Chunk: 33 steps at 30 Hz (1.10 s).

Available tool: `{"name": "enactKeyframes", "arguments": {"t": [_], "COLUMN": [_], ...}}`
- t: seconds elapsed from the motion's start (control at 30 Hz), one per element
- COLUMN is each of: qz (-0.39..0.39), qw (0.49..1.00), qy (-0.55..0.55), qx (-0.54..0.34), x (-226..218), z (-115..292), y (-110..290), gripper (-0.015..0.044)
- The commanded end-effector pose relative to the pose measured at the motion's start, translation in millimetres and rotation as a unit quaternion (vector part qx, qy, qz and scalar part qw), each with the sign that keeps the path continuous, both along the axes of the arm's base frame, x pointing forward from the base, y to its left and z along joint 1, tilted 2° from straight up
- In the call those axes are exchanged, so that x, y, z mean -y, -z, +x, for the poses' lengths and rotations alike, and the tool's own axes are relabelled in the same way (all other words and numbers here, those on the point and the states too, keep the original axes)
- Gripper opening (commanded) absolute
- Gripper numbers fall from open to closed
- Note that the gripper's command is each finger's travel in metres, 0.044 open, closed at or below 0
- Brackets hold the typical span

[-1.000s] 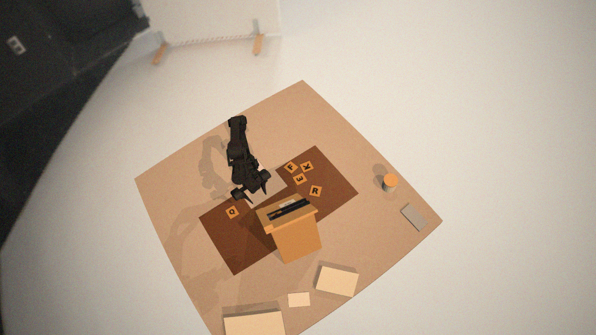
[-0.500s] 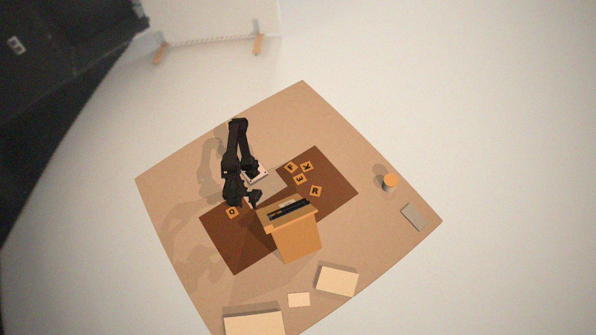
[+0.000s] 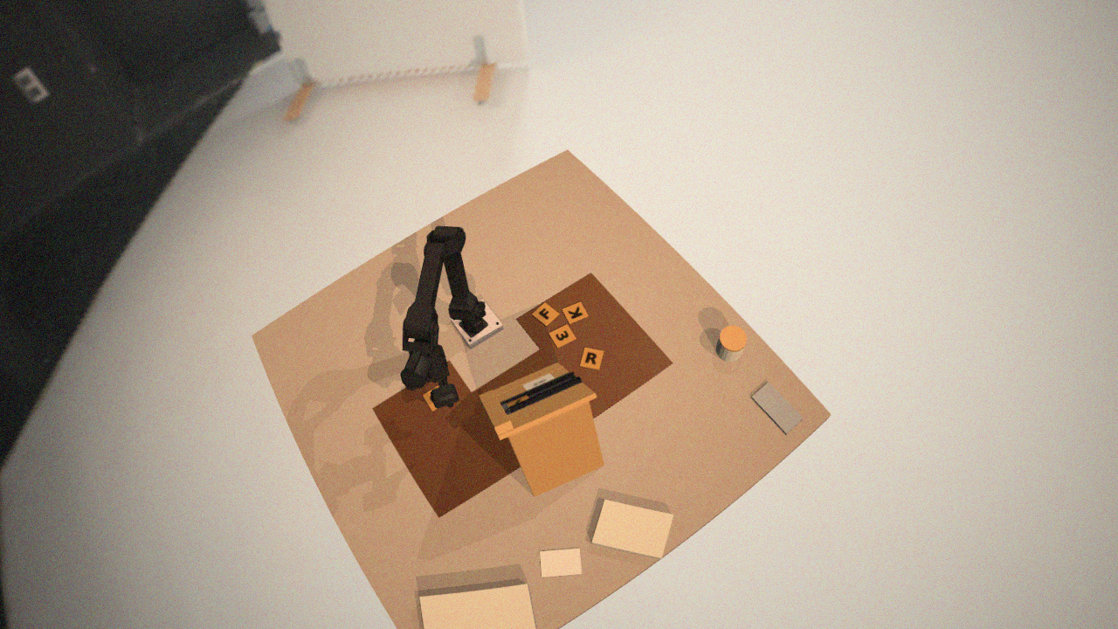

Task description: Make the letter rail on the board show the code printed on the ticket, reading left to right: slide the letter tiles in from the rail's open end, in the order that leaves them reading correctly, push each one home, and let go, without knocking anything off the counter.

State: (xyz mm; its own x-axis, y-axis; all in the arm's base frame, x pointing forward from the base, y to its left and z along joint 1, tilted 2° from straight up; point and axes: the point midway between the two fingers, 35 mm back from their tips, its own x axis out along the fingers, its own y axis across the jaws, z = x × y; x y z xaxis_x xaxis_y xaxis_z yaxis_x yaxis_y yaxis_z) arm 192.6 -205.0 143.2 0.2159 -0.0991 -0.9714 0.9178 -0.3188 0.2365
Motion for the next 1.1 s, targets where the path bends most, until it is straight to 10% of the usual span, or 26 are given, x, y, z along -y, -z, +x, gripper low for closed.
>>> {"name": "enactKeyframes", "arguments": {"t": [0.0, 0.33, 1.07], "qz": [0.076, 0.094, 0.094], "qw": [0.916, 0.774, 0.774], "qy": [0.391, 0.623, 0.623], "qx": [-0.045, -0.064, -0.064], "x": [15.4, 18.0, 21.0], "z": [-49.3, -83.1, -85.1], "y": [52.9, 80.3, 84.1], "gripper": [0.034, 0.034, 0.034]}}
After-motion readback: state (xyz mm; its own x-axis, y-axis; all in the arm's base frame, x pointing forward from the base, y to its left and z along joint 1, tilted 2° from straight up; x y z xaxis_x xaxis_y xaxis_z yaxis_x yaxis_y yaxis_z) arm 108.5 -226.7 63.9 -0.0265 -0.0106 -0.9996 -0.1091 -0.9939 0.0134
